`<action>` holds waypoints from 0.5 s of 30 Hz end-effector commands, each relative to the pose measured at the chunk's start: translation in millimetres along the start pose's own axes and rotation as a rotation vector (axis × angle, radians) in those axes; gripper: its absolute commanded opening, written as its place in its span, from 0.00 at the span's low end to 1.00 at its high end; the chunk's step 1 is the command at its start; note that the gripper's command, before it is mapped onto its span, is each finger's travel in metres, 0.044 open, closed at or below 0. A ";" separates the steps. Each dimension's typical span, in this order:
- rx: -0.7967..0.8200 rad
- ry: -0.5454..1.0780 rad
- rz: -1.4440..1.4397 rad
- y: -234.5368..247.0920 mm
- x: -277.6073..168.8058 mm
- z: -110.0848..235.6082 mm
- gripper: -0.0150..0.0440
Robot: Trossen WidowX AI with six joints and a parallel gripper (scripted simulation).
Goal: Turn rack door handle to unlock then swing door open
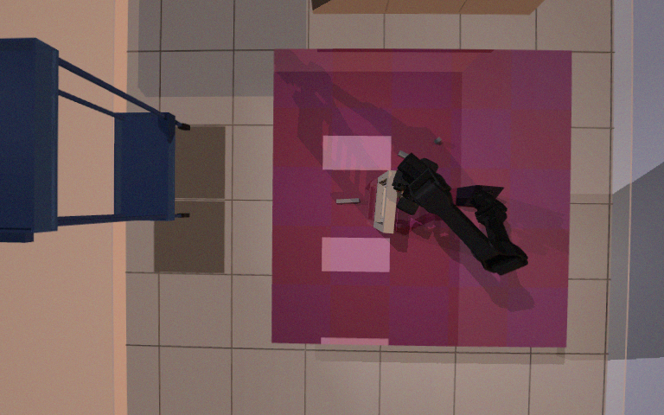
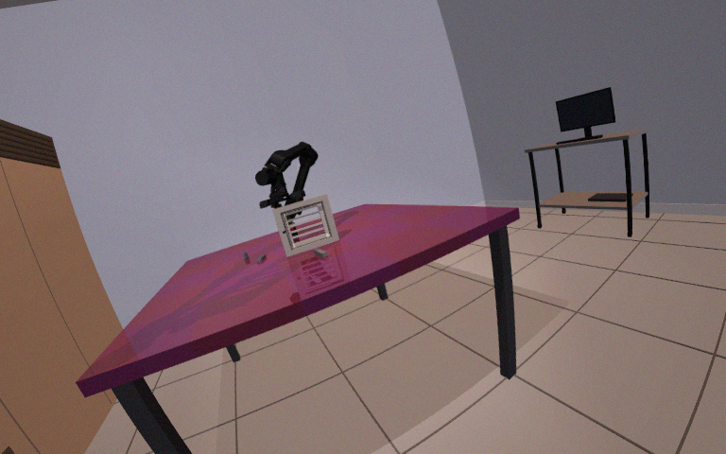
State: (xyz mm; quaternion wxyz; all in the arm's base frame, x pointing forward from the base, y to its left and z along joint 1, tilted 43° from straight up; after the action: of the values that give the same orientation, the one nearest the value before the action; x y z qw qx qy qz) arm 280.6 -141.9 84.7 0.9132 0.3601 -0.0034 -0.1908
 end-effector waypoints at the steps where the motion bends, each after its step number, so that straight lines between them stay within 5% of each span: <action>1: 0.001 -0.004 -0.188 0.0 0.4 0.1 0.30; 15: 0.002 -0.003 -0.878 -0.1 0.4 0.1 0.30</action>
State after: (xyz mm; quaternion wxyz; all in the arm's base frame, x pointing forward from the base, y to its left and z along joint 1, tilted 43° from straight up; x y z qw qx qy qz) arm 280.8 -141.7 84.8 0.7841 0.3384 0.1254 -0.5049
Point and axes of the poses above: the point midway between the two fingers, 35 mm back from their tips, its own z axis back along the fingers, its own y axis across the jaws, x = y × z, the point moved 4 cm from there along z, back along the fingers, and after that the axes turned 9 degrees about z, right-handed, at the moved point
